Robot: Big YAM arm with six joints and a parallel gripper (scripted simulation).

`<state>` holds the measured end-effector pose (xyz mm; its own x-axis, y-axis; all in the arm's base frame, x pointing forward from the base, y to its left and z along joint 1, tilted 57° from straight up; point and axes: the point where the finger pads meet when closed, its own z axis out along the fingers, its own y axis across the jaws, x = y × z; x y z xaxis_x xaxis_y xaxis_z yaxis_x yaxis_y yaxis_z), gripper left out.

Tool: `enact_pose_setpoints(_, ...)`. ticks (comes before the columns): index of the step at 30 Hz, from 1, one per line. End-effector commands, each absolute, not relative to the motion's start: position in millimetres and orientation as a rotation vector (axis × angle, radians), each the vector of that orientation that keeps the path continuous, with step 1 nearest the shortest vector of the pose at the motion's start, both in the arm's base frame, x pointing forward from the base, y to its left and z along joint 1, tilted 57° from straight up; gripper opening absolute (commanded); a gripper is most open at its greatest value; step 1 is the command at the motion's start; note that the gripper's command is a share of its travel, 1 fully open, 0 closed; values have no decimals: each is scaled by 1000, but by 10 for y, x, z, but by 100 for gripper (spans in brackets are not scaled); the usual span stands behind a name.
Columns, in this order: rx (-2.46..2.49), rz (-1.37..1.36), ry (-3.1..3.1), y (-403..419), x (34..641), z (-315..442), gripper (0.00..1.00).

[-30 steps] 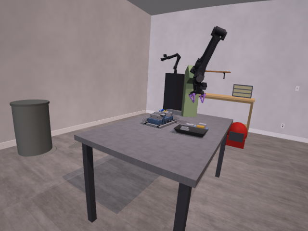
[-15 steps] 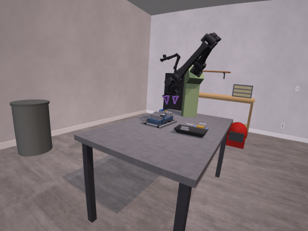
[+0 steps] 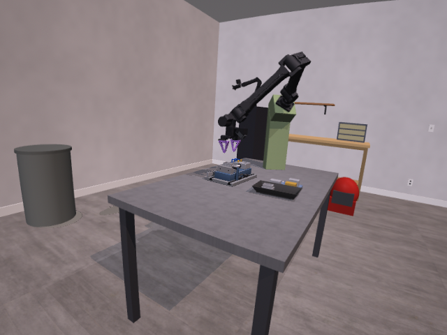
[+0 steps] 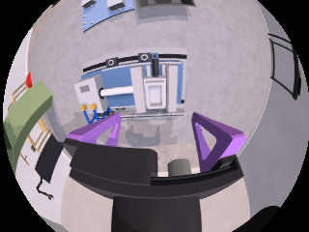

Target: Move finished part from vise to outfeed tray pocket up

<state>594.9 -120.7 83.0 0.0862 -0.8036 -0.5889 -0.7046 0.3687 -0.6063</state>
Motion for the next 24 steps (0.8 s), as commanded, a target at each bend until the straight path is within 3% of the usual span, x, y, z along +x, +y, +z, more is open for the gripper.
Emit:
enact_pose_setpoints(1, -1392, -185, 1624, -1407, 5896, 961, 100)
enact_pose_setpoints(6, -1403, -171, 1619, -1329, 5911, 919, 100)
enact_pose_setpoints(7, -1403, -171, 1619, -1329, 5911, 919, 0)
enact_pose_setpoints(24, -1401, -170, 1621, -1329, 5911, 919, 0)
